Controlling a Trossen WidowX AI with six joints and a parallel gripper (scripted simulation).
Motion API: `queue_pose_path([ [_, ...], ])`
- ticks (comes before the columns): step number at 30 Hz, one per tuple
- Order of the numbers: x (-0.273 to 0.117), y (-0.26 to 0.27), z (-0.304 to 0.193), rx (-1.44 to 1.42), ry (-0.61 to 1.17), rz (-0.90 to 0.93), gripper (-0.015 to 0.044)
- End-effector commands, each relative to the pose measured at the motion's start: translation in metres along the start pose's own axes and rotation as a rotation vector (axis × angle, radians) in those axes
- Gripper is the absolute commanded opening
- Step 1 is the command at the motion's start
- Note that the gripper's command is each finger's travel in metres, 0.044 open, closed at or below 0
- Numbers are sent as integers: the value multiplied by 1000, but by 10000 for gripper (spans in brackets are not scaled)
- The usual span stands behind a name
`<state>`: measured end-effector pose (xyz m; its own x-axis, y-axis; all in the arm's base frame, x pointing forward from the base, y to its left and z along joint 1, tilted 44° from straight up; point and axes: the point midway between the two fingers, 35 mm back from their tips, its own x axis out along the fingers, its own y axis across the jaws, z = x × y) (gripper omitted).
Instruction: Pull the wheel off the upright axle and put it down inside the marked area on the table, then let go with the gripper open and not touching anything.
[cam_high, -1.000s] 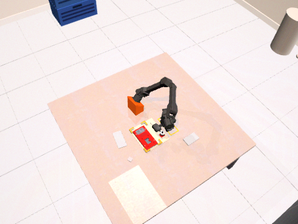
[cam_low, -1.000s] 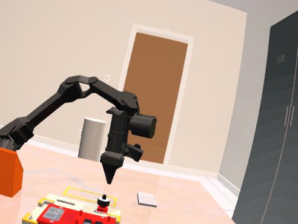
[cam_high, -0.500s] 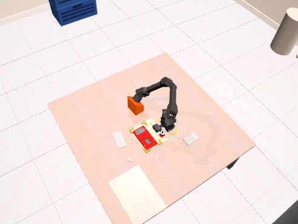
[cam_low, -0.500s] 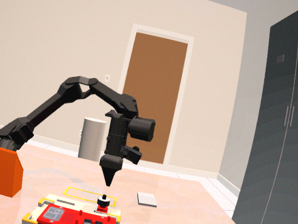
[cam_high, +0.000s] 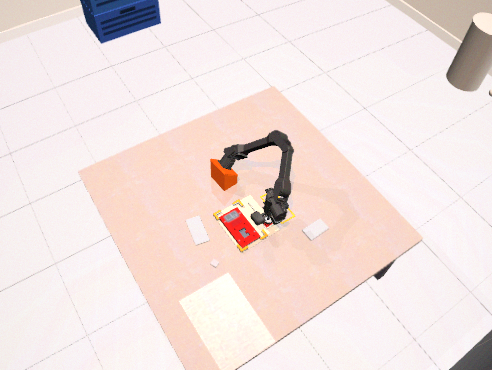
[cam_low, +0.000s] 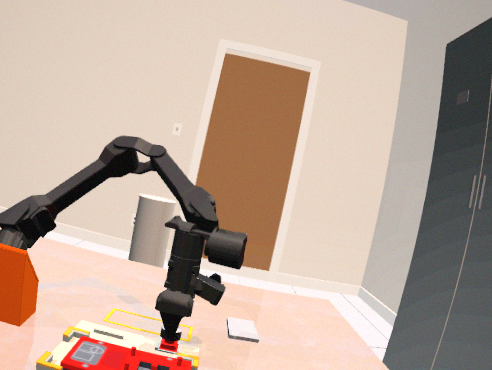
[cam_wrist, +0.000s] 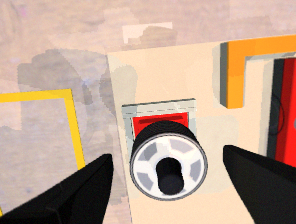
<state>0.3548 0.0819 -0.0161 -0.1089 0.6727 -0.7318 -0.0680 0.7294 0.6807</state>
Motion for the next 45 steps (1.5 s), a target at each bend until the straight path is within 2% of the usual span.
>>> queue_pose_path([
  [1, 4, 0, -2, 7, 4, 5, 300],
  [3, 4, 0, -2, 7, 4, 5, 300],
  [7, 1, 0, 0, -1, -1, 0, 195],
  [15, 1, 0, 0, -1, -1, 0, 142],
  [20, 0, 0, 0, -1, -1, 0, 10],
  [21, 0, 0, 0, 0, -1, 0, 0],
  [45, -8, 0, 1, 1, 0, 1, 0],
])
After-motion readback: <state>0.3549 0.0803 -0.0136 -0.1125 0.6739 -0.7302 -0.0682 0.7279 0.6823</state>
